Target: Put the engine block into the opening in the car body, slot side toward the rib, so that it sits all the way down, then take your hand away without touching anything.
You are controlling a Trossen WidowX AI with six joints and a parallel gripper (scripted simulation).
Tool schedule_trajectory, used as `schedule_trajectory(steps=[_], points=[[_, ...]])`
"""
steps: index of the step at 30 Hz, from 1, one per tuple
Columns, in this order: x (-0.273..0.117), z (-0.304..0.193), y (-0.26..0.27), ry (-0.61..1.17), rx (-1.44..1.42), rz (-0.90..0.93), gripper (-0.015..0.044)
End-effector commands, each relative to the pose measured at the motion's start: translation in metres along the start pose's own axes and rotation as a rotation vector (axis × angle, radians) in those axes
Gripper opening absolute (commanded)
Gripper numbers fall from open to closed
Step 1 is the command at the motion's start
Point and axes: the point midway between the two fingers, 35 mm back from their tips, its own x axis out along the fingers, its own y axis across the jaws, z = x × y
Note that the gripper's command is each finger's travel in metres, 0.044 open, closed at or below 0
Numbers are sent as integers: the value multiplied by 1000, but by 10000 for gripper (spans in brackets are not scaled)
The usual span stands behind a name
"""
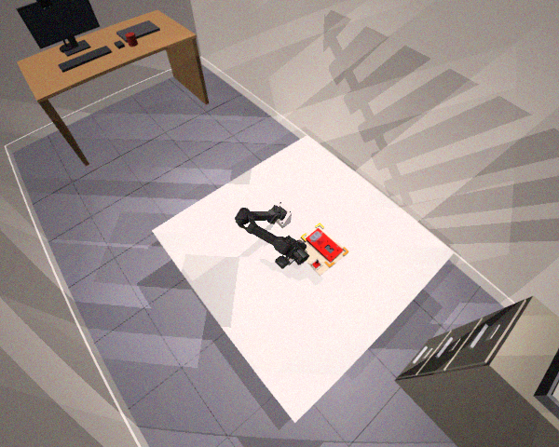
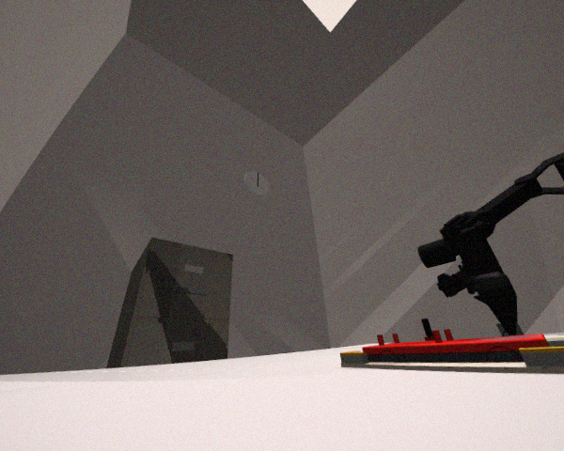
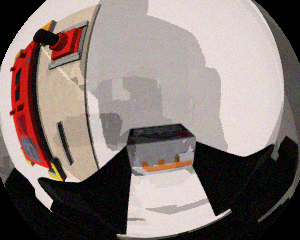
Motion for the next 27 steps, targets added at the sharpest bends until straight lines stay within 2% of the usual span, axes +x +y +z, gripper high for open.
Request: schedule_trajectory(steps=[1,16,27], points=[[8,-2,0,6,-7,-5,0],[21,-2,0,6,-7,-6,0],[14,3,-1,-17,-2,-6,289]])
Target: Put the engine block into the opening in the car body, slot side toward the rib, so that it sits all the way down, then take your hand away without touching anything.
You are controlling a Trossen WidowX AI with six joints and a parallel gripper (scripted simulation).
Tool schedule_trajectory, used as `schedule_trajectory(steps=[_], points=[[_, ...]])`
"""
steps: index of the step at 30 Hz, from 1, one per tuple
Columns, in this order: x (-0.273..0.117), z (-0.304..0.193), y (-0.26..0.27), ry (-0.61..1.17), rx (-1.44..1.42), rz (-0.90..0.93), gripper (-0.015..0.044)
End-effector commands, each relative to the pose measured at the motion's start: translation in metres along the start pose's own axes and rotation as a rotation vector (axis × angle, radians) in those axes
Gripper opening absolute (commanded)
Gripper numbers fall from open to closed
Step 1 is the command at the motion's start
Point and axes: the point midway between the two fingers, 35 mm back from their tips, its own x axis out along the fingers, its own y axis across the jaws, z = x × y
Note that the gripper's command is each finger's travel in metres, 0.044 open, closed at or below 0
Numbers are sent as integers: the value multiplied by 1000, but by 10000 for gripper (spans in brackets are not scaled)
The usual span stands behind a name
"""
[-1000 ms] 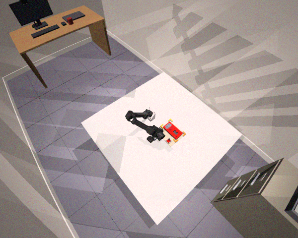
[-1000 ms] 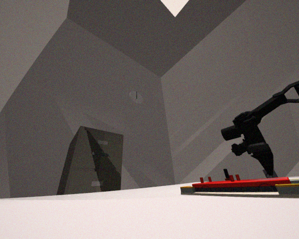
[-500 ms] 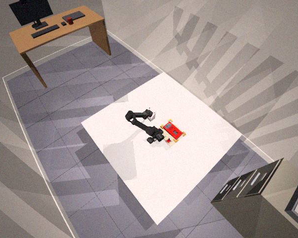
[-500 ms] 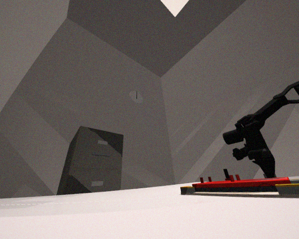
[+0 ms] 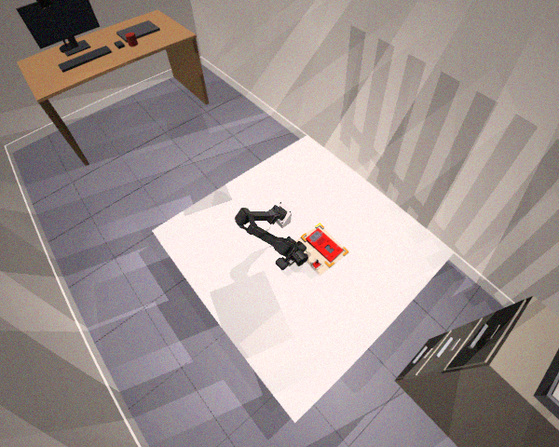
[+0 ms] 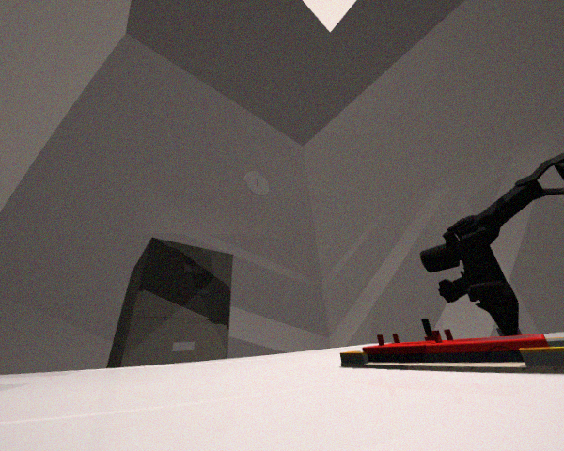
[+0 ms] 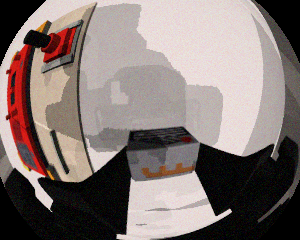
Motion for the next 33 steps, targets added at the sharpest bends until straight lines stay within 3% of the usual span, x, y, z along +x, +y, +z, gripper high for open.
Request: schedule_trajectory(steps=[1,6,13,24,33], points=[[0,0,0,1,2,3,315],[0,0,0,1,2,3,440],[-3,0,0,12,0,3,440],[-45,2,0,24,-3,5,440],[-42,2,0,19,-7,6,440]])
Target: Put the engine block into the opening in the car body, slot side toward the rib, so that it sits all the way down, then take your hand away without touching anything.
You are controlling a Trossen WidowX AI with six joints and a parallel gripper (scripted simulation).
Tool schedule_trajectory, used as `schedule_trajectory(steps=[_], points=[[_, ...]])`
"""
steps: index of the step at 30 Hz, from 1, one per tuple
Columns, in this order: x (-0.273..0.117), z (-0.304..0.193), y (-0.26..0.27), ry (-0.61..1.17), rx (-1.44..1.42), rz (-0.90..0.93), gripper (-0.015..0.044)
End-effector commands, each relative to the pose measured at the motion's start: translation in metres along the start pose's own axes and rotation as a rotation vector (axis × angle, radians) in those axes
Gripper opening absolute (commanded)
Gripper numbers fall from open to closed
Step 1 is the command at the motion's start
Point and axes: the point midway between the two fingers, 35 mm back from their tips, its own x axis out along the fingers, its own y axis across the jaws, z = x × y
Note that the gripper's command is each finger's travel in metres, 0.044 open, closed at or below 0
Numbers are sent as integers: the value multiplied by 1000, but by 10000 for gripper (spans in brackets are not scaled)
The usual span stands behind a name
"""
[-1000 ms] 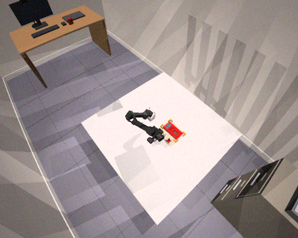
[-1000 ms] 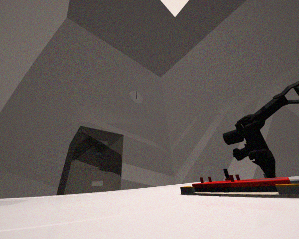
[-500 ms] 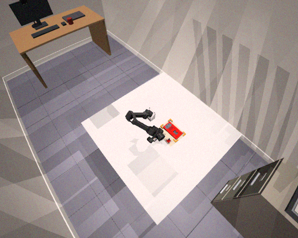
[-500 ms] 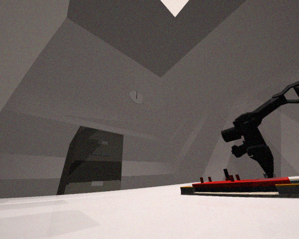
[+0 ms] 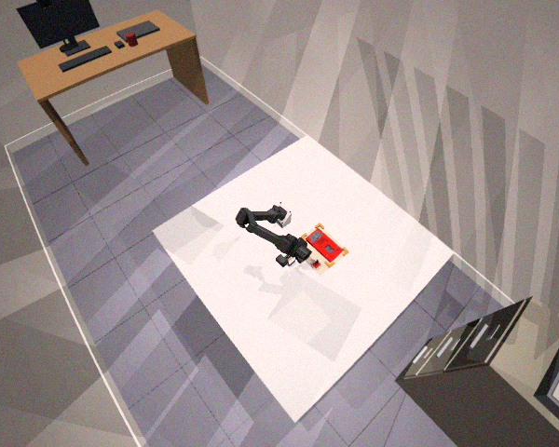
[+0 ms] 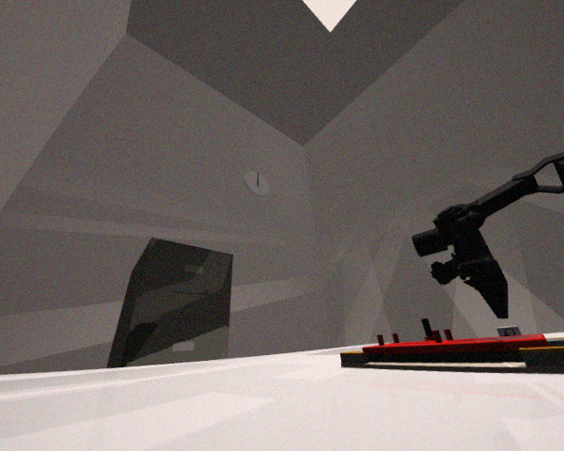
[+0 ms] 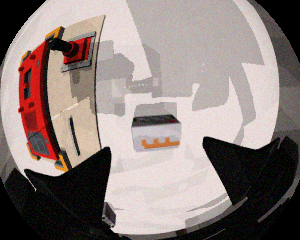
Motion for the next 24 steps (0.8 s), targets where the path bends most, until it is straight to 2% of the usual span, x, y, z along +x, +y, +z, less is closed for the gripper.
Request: schedule_trajectory(steps=[1,12,24], points=[[0,0,0,-1,-4,0,440],[-16,1,-1,4,6,0,440],[7,1,-1,4,7,0,440]])
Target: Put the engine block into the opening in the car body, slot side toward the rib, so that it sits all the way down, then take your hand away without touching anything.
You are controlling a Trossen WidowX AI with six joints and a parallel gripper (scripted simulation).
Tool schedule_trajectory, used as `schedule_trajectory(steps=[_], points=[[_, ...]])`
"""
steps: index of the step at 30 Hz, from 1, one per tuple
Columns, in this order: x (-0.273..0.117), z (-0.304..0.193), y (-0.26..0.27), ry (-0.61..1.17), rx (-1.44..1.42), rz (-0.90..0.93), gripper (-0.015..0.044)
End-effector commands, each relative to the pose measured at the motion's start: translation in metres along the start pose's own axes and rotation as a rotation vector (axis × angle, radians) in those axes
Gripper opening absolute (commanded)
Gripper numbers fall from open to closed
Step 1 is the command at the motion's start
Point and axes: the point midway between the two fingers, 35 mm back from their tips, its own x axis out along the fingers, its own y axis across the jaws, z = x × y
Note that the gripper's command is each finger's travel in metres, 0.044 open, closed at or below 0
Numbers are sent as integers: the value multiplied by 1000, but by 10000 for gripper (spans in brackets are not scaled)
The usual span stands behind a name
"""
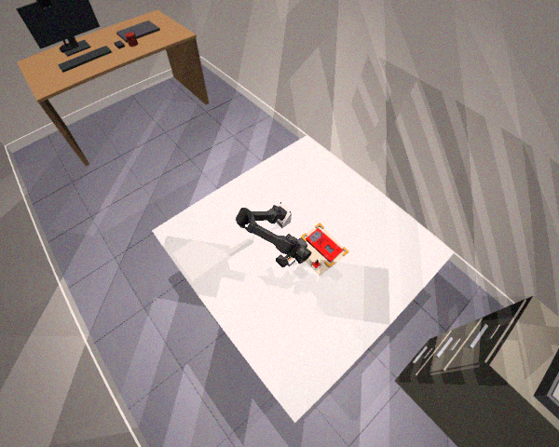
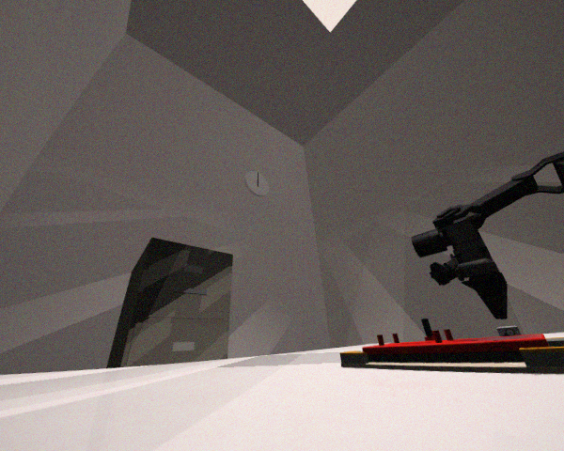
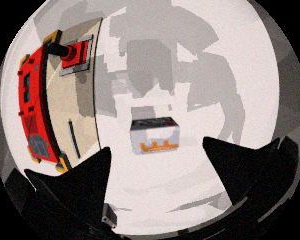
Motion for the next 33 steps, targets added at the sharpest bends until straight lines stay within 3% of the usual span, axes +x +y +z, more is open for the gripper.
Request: schedule_trajectory(steps=[1,21,29,33], points=[[7,-2,1,8,-8,0,440],[37,-3,0,8,-8,-3,440],[37,-3,0,8,-8,-3,230],[37,-3,0,8,-8,-3,203]])
